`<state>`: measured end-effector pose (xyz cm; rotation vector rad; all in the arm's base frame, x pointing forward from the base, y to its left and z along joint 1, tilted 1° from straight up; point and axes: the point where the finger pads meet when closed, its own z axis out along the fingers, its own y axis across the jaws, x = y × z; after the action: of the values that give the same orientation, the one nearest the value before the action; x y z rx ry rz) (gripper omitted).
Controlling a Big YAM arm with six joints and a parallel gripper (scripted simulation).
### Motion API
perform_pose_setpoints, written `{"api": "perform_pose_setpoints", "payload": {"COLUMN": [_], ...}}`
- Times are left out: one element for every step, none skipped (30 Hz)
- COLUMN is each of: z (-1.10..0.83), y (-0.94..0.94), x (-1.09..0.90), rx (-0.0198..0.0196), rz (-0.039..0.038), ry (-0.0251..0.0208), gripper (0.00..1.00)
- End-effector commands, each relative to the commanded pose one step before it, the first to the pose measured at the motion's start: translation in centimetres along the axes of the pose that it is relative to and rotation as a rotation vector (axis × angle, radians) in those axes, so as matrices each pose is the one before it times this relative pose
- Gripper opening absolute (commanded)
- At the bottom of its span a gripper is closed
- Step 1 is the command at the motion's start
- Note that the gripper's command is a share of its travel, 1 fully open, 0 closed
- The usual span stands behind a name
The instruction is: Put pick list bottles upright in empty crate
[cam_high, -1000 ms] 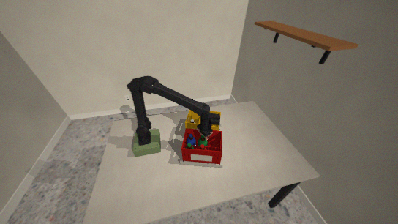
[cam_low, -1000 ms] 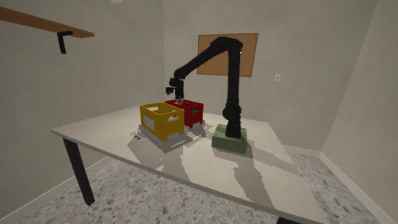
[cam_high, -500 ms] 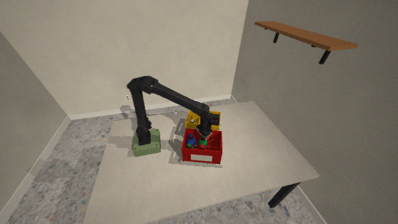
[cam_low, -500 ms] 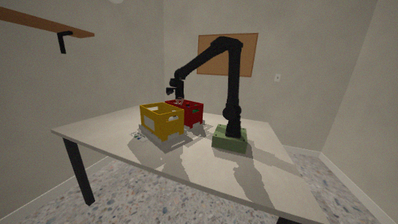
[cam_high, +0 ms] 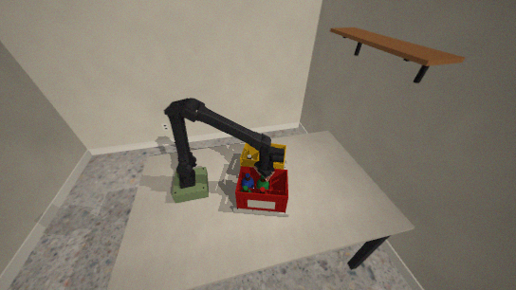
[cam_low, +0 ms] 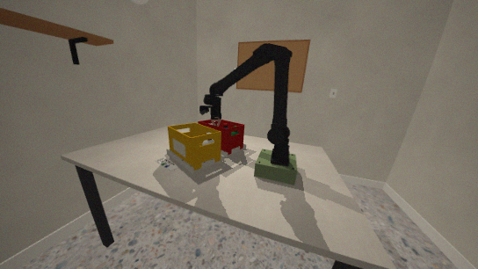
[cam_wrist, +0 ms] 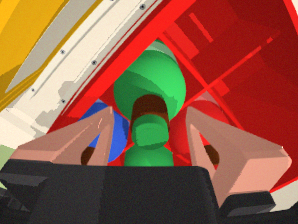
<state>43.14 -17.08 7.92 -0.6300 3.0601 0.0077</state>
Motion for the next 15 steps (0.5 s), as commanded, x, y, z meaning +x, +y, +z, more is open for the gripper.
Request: {"api": "perform_pose_setpoints", "payload": {"z": [-0.594, 0.035, 0.038, 0.041, 0.000, -0.031, 0.000, 0.111, 0.077, 0.005, 0.000, 0.000, 0.028, -0.001, -0.001], "y": [0.412, 0.032, 0.002, -0.008, 0.003, 0.027, 0.050, 0.018, -0.005, -0.009, 0.000, 0.000, 0.002, -0.003, -0.003], "x": [-0.304, 0.045, 0.010, -0.008, 0.000, 0.023, 0.047, 0.018, -0.007, -0.012, 0.000, 0.000, 0.013, -0.006, -0.006], "rx": [0.01473, -0.00150, -0.00018, 0.00035, 0.00046, -0.00011, -0.00144, -0.00161, -0.00032, 0.00063, 0.00000, 0.00000, -0.00077, 0.00029, 0.00028], "rz": [-0.00851, 0.00028, 0.00017, 0.00003, -0.00001, 0.00000, 0.00003, 0.00003, 0.00001, -0.00001, 0.00000, 0.00000, 0.00004, -0.00001, -0.00001], "ry": [-0.01851, 0.00151, 0.00018, -0.00036, -0.00047, 0.00011, 0.00144, 0.00161, 0.00032, -0.00063, 0.00000, 0.00000, 0.00080, -0.00029, -0.00028], "gripper": [0.61, 0.61, 0.61, 0.61, 0.61, 0.61, 0.61, 0.61, 0.61, 0.61, 0.61, 0.61, 0.61, 0.61, 0.61]}}
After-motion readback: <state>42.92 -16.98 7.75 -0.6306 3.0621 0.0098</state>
